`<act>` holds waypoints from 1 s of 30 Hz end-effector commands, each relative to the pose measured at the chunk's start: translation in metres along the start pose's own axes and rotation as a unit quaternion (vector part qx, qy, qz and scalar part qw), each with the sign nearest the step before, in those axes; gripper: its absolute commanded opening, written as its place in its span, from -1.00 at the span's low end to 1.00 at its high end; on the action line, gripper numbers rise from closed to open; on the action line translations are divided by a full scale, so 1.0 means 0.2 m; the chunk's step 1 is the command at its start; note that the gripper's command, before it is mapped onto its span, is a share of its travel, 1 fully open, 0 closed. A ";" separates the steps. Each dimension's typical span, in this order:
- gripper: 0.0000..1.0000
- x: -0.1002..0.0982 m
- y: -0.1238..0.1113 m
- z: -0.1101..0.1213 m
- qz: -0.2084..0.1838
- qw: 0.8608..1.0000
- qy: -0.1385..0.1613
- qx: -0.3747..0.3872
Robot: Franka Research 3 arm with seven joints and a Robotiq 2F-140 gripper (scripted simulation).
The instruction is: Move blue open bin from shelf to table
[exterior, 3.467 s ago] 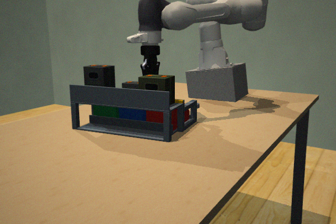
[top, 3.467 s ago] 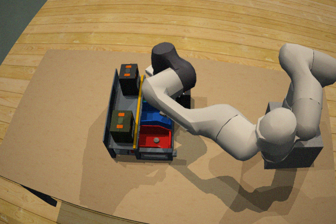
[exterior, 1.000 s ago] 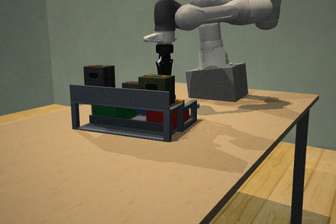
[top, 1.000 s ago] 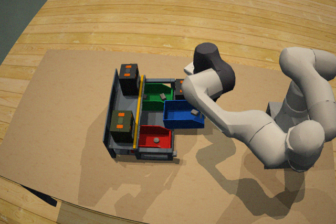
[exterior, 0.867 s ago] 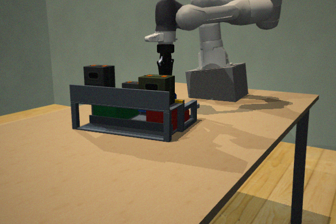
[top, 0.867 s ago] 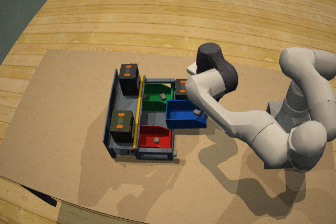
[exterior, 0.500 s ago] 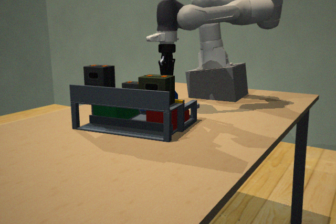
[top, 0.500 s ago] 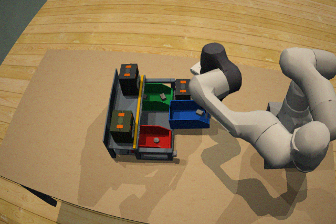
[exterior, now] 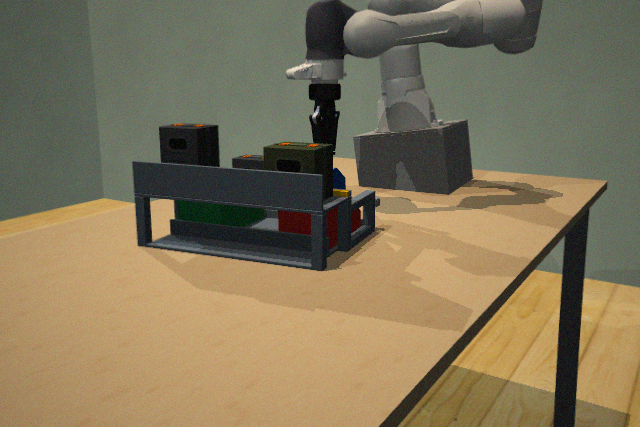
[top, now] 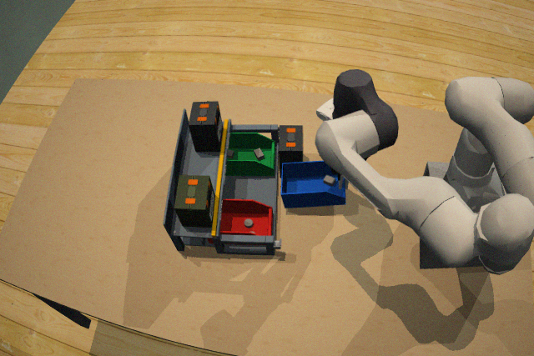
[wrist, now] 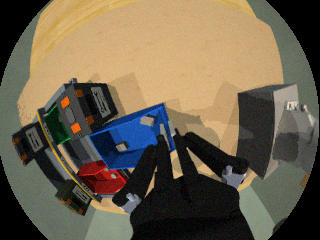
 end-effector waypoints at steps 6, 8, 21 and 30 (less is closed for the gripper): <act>-1.00 -0.01 0.00 -0.06 0.001 1.000 0.003 -0.006; -1.00 -0.01 0.00 -0.06 0.001 1.000 0.003 -0.006; -1.00 -0.01 0.01 -0.05 0.001 1.000 0.003 -0.006; -1.00 -0.01 0.01 -0.05 0.001 1.000 0.003 -0.006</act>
Point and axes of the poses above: the point where the finger pads meet when closed, its own x axis out along the fingers, its own z axis across the jaws, y = z × x, the point moved 1 cm from there along -x, back along the fingers, and after that the axes turned 1 degree about x, right-handed, at the moved point
